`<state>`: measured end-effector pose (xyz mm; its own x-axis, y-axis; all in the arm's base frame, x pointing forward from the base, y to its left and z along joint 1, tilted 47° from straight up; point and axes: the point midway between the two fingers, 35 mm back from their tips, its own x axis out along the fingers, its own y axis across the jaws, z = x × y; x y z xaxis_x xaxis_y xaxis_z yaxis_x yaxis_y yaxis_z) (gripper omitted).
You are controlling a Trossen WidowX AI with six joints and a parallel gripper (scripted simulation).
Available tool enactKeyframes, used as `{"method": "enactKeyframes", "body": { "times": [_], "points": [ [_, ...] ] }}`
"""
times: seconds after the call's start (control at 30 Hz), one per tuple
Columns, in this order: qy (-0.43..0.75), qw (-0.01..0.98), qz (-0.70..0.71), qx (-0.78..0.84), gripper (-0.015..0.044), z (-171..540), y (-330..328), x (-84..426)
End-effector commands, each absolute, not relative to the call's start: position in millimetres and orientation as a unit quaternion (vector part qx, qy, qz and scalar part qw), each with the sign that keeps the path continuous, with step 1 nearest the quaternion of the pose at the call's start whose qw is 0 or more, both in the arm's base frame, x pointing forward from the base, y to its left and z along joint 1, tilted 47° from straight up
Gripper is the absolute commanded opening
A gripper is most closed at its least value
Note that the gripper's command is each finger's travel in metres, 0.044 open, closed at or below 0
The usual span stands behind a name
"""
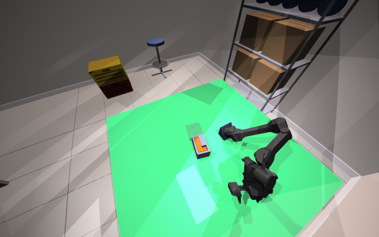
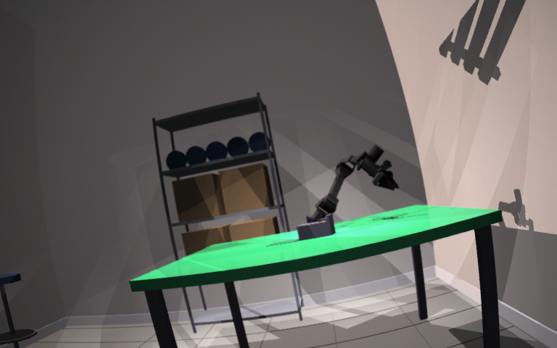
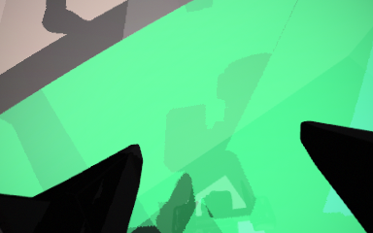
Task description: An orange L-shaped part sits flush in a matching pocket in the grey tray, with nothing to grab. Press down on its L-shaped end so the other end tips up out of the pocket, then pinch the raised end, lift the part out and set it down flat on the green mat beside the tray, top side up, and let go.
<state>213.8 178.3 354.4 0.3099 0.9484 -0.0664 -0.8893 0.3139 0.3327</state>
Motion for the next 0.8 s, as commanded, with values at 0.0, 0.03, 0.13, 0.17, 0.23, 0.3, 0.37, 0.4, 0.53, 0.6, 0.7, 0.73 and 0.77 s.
{"method": "enactKeyframes", "body": {
  "times": [0.0, 0.03, 0.13, 0.17, 0.23, 0.3, 0.37, 0.4, 0.53, 0.6, 0.7, 0.73, 0.77],
  "points": [
    [0.131, 0.803, 0.569, 0.119, 0.0374, 352, 177, 217],
    [0.142, 0.808, 0.559, 0.122, 0.0347, 348, 174, 223],
    [0.203, 0.828, 0.504, 0.137, 0.0269, 321, 156, 255],
    [0.234, 0.835, 0.477, 0.145, 0.0242, 307, 146, 269],
    [0.297, 0.842, 0.421, 0.162, 0.0190, 277, 120, 292],
    [0.364, 0.837, 0.366, 0.182, 0.0180, 245, 92, 306],
    [0.427, 0.822, 0.318, 0.205, 0.0180, 217, 63, 312],
    [0.455, 0.812, 0.296, 0.216, 0.0180, 204, 50, 313],
    [0.562, 0.748, 0.230, 0.269, 0.0180, 162, 1, 300],
    [0.608, 0.705, 0.208, 0.300, 0.0180, 147, -20, 287],
    [0.663, 0.634, 0.192, 0.350, 0.0180, 134, -46, 264],
    [0.671, 0.620, 0.191, 0.359, 0.0180, 132, -50, 260],
    [0.673, 0.616, 0.191, 0.362, 0.0180, 132, -51, 259]
  ]
}}
